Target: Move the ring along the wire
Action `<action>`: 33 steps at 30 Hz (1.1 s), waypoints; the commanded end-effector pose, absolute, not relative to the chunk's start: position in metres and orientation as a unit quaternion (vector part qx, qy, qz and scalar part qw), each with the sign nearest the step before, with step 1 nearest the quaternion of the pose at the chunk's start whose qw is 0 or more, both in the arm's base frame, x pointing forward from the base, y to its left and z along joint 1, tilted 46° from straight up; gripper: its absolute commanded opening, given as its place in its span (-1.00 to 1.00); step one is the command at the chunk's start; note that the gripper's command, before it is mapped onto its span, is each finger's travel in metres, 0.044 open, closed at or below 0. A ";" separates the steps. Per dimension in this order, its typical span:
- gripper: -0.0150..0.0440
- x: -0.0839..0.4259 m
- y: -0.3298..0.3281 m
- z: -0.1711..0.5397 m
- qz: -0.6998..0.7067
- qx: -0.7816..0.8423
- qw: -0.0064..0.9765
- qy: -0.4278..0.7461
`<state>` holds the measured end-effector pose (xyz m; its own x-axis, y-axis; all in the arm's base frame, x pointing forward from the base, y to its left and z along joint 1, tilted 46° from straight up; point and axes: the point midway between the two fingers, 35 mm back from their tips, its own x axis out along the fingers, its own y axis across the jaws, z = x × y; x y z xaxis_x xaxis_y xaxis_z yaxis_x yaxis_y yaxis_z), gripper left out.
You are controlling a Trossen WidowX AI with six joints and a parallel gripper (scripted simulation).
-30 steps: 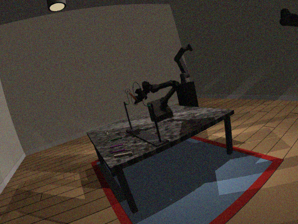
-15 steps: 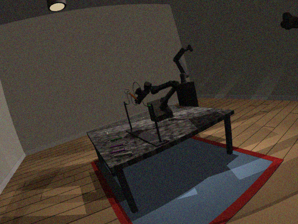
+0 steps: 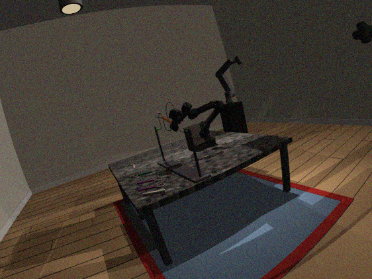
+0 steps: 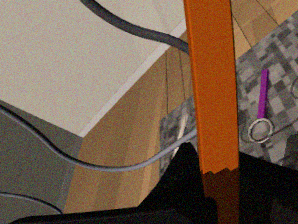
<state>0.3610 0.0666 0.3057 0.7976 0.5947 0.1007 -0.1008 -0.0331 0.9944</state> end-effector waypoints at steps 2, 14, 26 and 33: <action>-1.00 0.361 0.066 0.310 0.261 0.704 0.637 0.176; -1.00 0.362 0.063 0.327 0.269 0.783 0.540 0.150; -1.00 0.363 0.056 0.343 0.272 0.850 0.434 0.122; -1.00 0.364 0.051 0.351 0.272 0.882 0.371 0.106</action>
<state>0.3632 0.0529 0.3485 0.8255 0.4119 0.3859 -0.0181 -0.6641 0.7475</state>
